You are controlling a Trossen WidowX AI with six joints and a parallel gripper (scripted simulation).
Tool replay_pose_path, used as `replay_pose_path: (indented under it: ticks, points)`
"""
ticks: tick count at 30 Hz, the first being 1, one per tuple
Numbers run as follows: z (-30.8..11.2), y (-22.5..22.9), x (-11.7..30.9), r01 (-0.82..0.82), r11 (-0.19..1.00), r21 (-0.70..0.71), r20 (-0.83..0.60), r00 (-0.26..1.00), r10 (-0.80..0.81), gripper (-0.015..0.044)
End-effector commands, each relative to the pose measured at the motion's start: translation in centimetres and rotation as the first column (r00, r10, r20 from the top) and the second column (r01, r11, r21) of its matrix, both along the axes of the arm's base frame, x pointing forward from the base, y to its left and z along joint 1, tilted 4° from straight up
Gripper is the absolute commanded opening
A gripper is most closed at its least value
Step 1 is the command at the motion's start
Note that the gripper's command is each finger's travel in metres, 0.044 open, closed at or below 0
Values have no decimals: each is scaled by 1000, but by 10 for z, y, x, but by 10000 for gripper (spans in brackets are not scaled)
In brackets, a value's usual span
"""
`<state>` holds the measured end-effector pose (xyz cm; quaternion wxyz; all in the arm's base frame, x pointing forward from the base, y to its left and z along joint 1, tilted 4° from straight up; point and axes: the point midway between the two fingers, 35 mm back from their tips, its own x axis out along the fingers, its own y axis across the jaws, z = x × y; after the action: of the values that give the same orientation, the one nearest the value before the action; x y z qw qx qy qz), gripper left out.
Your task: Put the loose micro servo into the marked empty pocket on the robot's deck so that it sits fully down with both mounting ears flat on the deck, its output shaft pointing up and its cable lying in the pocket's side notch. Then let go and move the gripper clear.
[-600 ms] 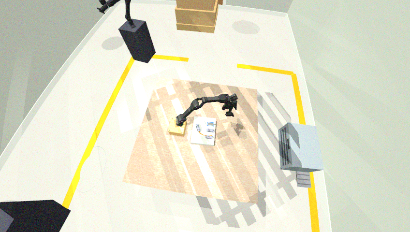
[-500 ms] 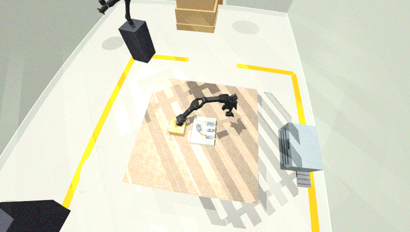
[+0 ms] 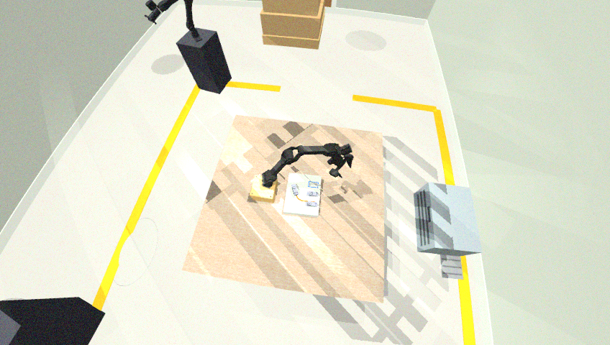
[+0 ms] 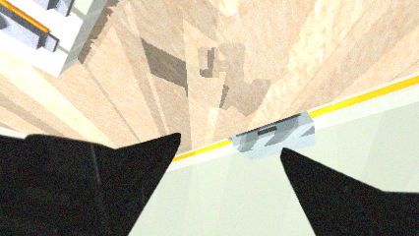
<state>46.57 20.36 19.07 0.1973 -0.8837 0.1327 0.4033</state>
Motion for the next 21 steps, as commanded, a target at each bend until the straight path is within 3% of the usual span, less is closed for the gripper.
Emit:
replay_pose_path:
  ticks: [1, 11, 21]
  points:
    - [-3, -13, -8, 109, 991, 81, -23, 994, -107, 440]
    - [-9, -41, -23, 365, 898, 247, -98, 931, -352, 440]
    - [-15, -68, -42, 598, 711, 370, -203, 799, -567, 440]
